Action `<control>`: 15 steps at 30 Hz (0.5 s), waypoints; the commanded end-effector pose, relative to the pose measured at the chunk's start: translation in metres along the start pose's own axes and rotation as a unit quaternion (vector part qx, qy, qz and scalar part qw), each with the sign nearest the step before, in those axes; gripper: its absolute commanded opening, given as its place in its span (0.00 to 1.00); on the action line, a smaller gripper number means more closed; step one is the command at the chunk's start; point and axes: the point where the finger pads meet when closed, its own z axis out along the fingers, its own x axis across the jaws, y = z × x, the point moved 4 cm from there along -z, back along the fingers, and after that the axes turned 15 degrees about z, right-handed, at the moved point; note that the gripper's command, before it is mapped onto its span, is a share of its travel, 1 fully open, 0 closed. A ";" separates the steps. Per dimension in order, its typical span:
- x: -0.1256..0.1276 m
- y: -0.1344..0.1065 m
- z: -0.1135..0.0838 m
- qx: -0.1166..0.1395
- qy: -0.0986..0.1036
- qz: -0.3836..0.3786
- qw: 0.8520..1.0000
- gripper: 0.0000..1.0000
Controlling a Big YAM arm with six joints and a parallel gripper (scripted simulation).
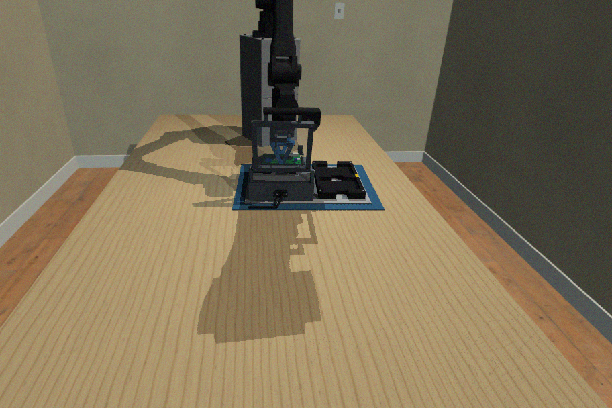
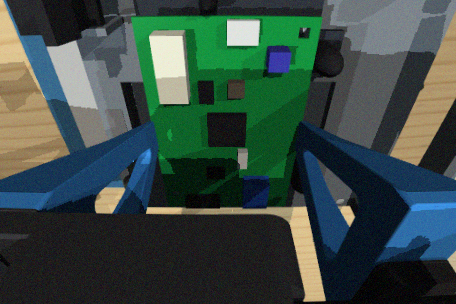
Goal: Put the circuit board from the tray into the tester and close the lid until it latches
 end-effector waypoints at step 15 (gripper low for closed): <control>-0.004 0.006 0.007 -0.005 -0.006 -0.005 1.000 0.72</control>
